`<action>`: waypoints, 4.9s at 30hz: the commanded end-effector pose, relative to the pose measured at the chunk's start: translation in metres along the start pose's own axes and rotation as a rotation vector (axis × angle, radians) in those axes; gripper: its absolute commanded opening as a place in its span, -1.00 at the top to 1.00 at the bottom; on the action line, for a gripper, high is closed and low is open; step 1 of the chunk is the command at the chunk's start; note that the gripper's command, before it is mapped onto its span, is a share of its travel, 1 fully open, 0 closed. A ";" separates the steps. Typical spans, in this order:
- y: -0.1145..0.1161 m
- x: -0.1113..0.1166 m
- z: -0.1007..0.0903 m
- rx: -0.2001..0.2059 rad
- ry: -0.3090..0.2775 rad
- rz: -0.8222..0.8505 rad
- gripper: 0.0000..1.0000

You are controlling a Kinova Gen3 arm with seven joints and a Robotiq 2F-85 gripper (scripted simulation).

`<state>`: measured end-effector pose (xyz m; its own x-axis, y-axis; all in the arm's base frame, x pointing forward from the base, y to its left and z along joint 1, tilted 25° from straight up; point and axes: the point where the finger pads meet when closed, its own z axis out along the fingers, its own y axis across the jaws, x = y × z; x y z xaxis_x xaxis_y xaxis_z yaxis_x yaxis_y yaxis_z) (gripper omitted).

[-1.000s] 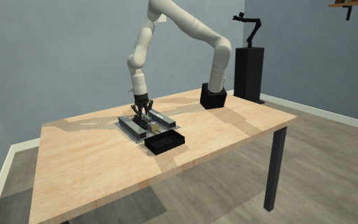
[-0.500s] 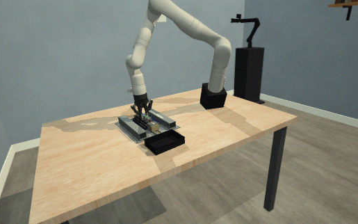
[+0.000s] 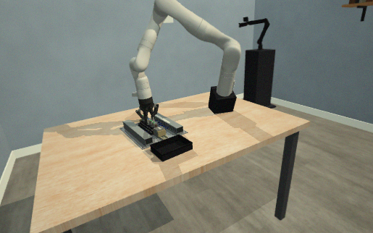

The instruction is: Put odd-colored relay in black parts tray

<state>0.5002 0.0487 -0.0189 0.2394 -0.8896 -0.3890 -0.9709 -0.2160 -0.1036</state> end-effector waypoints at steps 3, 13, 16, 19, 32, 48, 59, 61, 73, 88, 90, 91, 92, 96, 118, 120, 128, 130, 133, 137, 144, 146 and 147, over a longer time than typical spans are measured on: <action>-0.001 0.000 -0.001 -0.008 0.001 0.000 1.00; -0.001 0.000 -0.001 -0.025 0.001 0.000 1.00; -0.001 0.000 -0.001 -0.025 0.001 0.000 1.00; -0.001 0.000 -0.001 -0.019 0.001 0.000 1.00; 0.000 0.000 -0.001 0.005 0.001 0.000 1.00; 0.000 0.000 -0.001 0.031 0.001 0.000 1.00; 0.001 0.000 -0.001 0.054 0.001 0.000 1.00; 0.001 0.000 -0.001 0.055 0.001 0.000 1.00; 0.002 0.000 -0.001 0.072 0.001 0.000 1.00; 0.002 0.000 -0.001 0.091 0.001 0.000 1.00; 0.002 0.000 -0.001 0.098 0.001 0.000 1.00; 0.002 0.000 -0.001 0.101 0.001 0.000 1.00; 0.002 0.000 -0.001 0.104 0.001 0.000 1.00; 0.003 0.000 -0.002 0.108 0.001 0.000 1.00; 0.003 0.000 -0.002 0.136 0.001 0.000 1.00; 0.003 0.000 -0.002 0.139 0.001 0.000 1.00; 0.004 0.000 -0.002 0.160 0.001 0.000 1.00; 0.004 0.000 -0.002 0.160 0.001 0.000 1.00; 0.004 0.000 -0.002 0.162 0.001 0.000 1.00; 0.004 0.000 -0.002 0.165 0.001 0.000 1.00; 0.005 0.000 -0.002 0.185 0.001 0.000 1.00; 0.005 0.000 -0.002 0.186 0.001 0.000 1.00; 0.005 0.000 -0.002 0.186 0.001 0.000 1.00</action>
<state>0.4950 0.0472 -0.0187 0.2393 -0.8895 -0.3892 -0.9536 -0.1399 -0.2665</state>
